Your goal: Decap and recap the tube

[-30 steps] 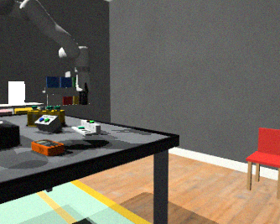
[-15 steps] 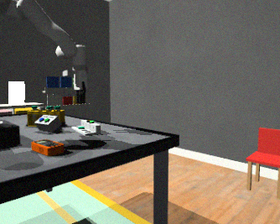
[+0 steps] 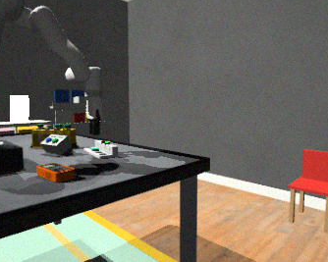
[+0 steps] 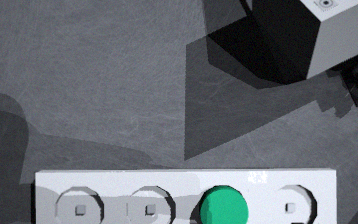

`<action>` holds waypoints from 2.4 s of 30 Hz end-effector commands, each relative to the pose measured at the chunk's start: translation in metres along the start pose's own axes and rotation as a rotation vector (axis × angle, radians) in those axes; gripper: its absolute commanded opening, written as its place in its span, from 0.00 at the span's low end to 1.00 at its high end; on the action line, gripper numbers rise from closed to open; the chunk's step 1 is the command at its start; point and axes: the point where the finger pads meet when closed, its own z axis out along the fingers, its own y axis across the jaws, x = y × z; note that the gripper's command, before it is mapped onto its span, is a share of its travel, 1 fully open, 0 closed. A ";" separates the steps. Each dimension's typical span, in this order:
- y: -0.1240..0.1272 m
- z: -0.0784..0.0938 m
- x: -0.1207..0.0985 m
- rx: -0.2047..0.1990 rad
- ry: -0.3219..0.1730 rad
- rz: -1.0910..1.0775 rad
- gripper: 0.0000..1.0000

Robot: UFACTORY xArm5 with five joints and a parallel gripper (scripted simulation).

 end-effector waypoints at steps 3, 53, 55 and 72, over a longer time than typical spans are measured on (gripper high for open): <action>0.000 0.032 -0.003 0.003 -0.005 0.000 0.46; 0.000 0.071 -0.003 0.003 -0.005 0.000 0.00; 0.000 0.071 -0.003 0.003 -0.005 0.000 0.00; 0.000 0.031 -0.003 0.003 -0.005 0.000 0.00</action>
